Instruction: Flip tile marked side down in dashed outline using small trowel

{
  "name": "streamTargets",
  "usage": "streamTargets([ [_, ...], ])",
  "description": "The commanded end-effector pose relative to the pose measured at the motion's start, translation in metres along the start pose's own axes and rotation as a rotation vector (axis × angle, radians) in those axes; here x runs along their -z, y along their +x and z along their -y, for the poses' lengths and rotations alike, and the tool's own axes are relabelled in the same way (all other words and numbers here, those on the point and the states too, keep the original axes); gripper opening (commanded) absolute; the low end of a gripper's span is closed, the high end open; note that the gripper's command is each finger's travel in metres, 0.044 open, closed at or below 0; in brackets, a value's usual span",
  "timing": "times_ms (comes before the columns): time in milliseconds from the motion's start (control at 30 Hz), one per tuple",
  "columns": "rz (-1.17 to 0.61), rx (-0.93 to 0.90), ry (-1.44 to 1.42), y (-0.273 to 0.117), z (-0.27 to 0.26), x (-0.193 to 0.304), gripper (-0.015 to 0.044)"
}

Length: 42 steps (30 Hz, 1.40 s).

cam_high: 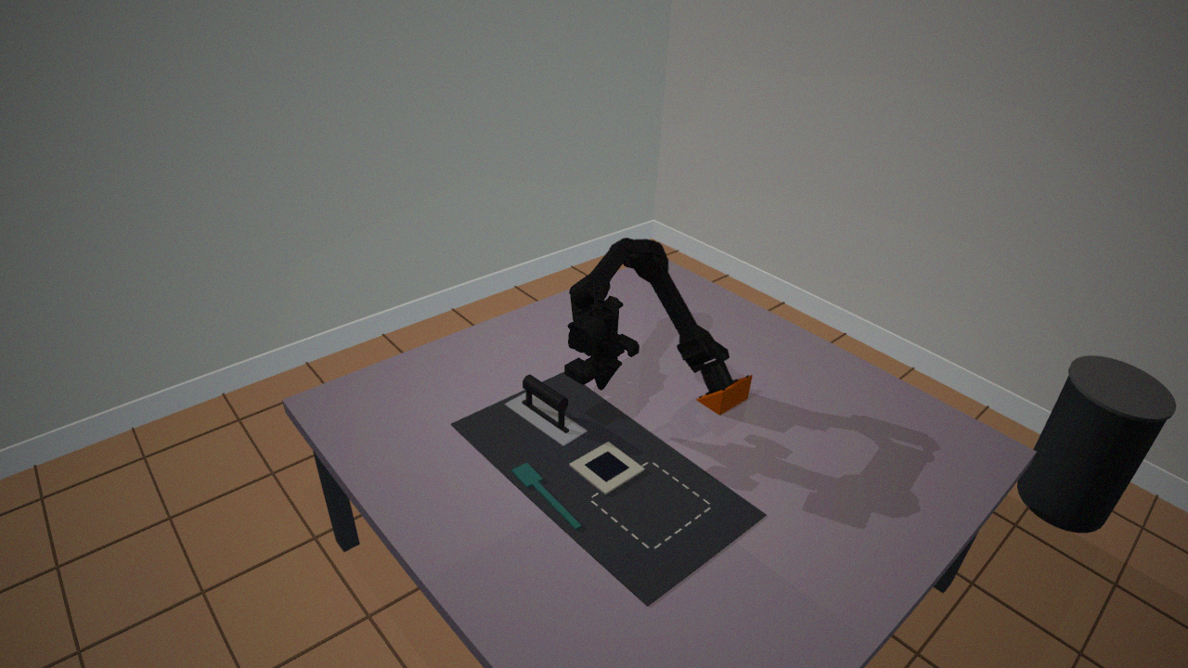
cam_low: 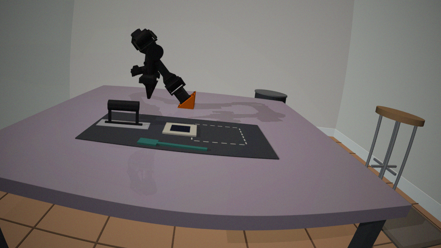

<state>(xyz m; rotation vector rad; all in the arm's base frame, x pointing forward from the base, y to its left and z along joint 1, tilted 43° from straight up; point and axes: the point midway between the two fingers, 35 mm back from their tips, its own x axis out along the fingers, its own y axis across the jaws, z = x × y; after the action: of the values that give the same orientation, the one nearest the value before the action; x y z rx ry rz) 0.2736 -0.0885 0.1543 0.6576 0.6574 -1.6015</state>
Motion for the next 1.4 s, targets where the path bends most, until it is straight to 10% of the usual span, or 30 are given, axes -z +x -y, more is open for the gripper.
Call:
streamTargets([
  [0, 0.0, 0.0, 0.0, 0.0, 0.0, 0.0, 0.0026],
  [100, 0.0, 0.0, 0.0, 0.0, 0.0, 0.0, 0.01],
  [800, 0.0, 0.0, 0.0, 0.0, 0.0, 0.0, 0.01],
  [933, 0.0, 0.0, 0.0, 0.0, 0.0, 0.0, 0.0],
  [1367, 0.0, 0.0, 0.0, 0.0, 0.0, 0.0, 0.0],
])
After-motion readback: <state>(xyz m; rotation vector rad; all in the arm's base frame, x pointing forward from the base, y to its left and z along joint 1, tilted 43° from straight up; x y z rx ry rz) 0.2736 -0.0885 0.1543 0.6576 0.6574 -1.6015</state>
